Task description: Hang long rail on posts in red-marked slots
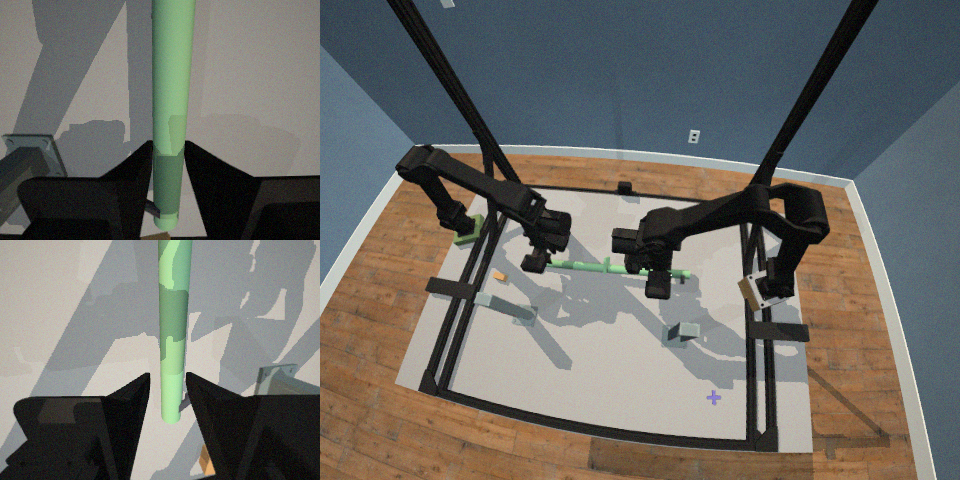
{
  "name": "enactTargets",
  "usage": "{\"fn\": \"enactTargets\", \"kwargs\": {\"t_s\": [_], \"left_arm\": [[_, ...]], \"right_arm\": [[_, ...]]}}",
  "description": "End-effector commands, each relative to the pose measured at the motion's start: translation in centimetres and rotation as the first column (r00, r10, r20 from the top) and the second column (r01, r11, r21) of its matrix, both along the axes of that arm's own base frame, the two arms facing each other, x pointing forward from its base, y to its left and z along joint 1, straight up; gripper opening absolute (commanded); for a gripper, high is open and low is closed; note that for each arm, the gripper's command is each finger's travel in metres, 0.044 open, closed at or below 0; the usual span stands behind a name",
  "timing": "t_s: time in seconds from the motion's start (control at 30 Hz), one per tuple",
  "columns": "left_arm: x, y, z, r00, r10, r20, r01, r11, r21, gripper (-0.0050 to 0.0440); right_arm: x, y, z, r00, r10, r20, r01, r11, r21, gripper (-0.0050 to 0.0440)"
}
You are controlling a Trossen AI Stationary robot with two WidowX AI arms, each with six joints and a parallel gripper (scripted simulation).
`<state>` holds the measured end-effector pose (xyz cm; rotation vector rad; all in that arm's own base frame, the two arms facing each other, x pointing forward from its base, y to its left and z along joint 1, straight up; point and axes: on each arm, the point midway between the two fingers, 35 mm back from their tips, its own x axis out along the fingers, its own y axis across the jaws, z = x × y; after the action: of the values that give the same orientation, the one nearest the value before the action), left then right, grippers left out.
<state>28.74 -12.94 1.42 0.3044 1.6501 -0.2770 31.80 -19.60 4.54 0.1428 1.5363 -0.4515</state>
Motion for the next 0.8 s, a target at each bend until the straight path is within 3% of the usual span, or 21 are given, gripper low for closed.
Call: {"fn": "enactTargets", "kwargs": {"t_s": [0.0,0.23,0.77], "left_arm": [[0.0,0.2,-0.1,1.0,0.016,-0.002,-0.016,1.0,0.006,0.0],[0.1,0.0,0.1,1.0,0.002,0.004,-0.002,1.0,0.0,0.0],[0.1,0.0,0.1,1.0,0.002,0.004,-0.002,1.0,0.0,0.0]], "right_arm": [[0.1,-1.1,0.5,0.998,0.005,0.067,-0.009,0.997,0.072,0.016],[0.0,-1.7,0.6,0.992,0.016,0.126,-0.035,0.988,0.151,0.016],[0.2,-1.7,-1.3,0.992,0.016,0.127,-0.036,0.988,0.153,0.016]]}}
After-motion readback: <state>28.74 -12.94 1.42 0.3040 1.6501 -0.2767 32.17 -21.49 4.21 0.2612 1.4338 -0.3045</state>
